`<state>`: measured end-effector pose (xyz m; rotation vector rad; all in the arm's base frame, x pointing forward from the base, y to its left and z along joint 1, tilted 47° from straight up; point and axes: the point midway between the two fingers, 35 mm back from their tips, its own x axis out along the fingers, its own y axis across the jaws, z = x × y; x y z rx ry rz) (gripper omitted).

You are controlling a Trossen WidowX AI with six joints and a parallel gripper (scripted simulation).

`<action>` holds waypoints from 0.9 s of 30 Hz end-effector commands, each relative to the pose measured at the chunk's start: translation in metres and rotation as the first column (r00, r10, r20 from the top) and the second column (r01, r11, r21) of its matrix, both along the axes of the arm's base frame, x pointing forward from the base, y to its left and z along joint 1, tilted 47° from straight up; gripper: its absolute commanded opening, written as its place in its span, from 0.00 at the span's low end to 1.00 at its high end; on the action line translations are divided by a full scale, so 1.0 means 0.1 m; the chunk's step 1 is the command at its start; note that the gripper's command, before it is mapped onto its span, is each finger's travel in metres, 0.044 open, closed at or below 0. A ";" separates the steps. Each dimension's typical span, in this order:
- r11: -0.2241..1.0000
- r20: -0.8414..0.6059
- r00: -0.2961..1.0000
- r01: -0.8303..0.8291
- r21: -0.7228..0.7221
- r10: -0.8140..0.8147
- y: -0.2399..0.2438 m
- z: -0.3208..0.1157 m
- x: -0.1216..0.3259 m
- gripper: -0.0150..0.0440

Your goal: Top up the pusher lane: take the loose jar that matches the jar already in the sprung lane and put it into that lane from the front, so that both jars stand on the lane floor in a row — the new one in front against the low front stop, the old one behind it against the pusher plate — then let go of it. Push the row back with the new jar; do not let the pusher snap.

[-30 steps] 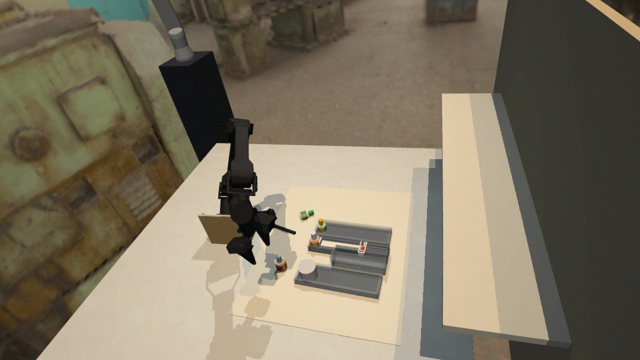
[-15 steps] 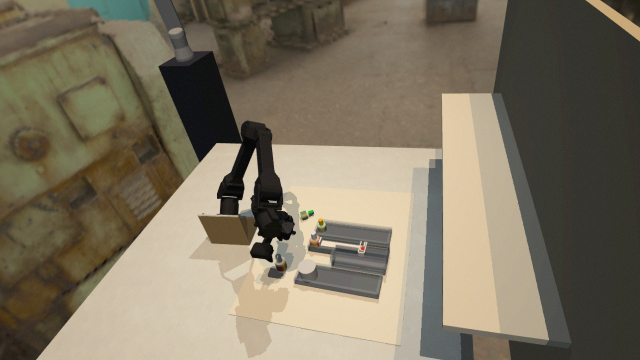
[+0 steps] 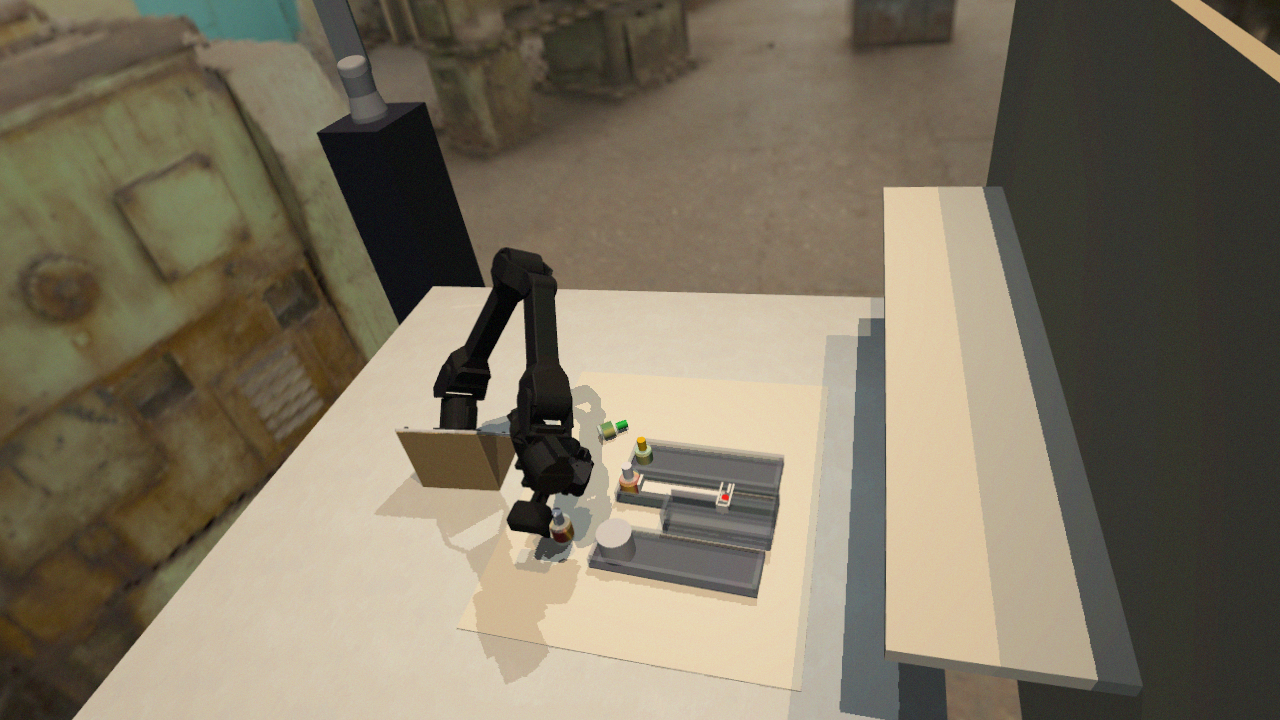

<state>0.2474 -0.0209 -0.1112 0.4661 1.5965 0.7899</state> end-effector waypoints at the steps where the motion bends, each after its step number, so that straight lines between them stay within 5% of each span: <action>1: 1.000 -0.004 1.000 0.005 0.004 -0.005 0.05 -0.03 -0.01 1.00; 21: 1.000 -0.004 1.000 0.005 0.006 -0.005 0.25 -0.23 -0.07 1.00; 27: 1.000 -0.004 1.000 0.005 0.006 -0.005 0.25 -0.23 -0.07 0.73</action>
